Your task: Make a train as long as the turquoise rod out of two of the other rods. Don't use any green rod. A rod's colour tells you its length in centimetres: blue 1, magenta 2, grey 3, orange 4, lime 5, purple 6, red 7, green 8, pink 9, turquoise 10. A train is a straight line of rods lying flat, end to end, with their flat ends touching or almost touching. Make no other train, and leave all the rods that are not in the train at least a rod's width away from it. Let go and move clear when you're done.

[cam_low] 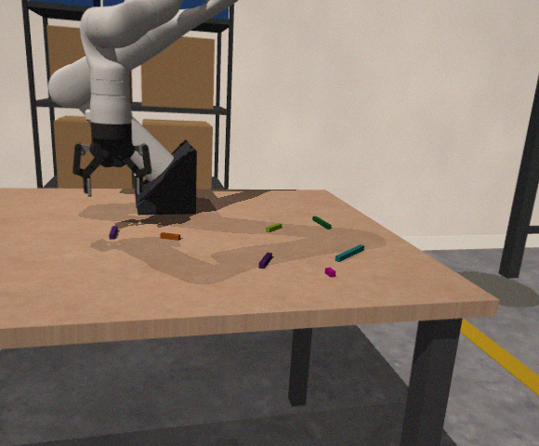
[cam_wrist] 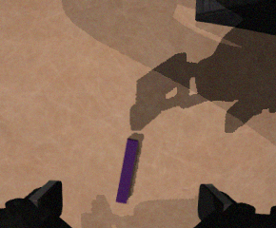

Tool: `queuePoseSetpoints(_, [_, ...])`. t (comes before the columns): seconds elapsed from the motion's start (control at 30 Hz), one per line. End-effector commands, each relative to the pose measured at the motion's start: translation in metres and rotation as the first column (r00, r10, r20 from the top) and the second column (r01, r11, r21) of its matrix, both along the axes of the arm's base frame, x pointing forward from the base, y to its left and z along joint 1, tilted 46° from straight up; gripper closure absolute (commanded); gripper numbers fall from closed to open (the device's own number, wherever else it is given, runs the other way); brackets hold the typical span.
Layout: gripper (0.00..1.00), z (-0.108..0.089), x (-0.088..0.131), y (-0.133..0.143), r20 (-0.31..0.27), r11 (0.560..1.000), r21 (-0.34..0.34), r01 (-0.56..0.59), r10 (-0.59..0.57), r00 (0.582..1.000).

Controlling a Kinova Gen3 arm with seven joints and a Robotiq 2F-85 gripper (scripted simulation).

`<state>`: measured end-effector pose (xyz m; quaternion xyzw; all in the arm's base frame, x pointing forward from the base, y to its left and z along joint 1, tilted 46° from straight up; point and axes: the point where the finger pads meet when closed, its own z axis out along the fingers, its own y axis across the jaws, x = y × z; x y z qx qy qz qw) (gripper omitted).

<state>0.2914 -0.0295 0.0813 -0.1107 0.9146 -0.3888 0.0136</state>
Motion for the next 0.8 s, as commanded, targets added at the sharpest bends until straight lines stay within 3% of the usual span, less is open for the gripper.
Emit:
queuePoseSetpoints(0.0, [0.0, 0.0006, 0.0003, -0.0007, 0.016, 1.0, 0.002, 0.014, -0.014, 1.0])
queuePoseSetpoints(0.77, [0.0, 0.0023, 0.0018, -0.0019, 0.104, 0.996, 0.024, 0.088, -0.09, 0.99])
